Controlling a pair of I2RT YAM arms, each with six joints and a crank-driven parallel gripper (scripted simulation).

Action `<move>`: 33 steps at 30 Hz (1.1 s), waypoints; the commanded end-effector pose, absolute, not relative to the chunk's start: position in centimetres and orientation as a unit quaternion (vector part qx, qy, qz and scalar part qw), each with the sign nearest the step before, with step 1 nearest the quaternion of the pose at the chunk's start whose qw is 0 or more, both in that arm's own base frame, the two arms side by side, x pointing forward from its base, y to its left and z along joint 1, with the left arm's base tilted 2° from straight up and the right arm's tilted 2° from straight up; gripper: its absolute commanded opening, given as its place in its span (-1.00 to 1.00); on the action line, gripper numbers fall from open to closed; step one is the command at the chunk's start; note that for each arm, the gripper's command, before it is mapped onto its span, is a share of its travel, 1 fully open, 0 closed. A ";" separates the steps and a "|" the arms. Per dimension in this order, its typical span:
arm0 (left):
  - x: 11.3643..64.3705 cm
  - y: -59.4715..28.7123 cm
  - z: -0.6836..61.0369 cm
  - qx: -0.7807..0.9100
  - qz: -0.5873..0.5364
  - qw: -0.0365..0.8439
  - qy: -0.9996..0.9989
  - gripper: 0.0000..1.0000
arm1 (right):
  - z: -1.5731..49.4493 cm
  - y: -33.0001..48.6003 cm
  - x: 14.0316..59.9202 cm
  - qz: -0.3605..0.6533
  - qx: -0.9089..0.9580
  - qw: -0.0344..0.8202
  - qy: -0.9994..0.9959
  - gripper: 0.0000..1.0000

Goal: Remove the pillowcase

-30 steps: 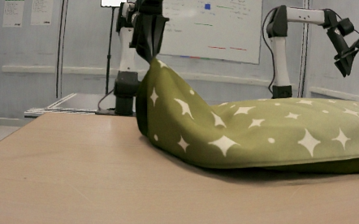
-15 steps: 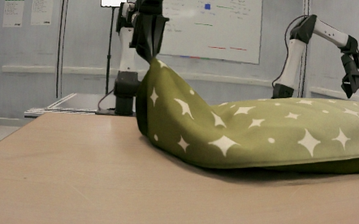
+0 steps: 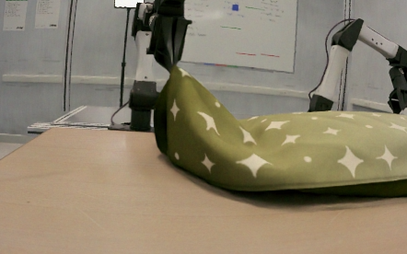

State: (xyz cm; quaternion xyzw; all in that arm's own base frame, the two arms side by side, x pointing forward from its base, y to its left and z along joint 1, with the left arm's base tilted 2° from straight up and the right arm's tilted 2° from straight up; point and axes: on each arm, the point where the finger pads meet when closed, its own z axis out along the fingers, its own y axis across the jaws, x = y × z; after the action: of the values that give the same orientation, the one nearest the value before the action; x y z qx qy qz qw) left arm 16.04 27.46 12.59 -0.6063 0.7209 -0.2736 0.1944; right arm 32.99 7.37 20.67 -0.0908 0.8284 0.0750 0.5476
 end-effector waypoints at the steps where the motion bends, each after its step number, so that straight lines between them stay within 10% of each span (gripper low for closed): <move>1: 16.8 27.7 12.9 -0.600 -0.263 0.216 0.724 -0.09 | 21.2 7.2 33.1 0.073 -0.086 0.555 0.824 -0.98; 33: 19.4 27.0 8.6 -0.607 -0.274 0.202 0.718 -0.09 | 21.2 7.2 33.1 0.073 -0.086 0.555 0.824 -0.98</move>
State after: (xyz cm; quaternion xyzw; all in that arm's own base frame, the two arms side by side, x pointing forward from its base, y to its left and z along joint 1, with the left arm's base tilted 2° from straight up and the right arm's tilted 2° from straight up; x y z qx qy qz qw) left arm 18.61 26.83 9.70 -0.6073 0.7195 -0.2722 0.1987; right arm 32.99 7.37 20.67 -0.0908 0.8284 0.0750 0.5476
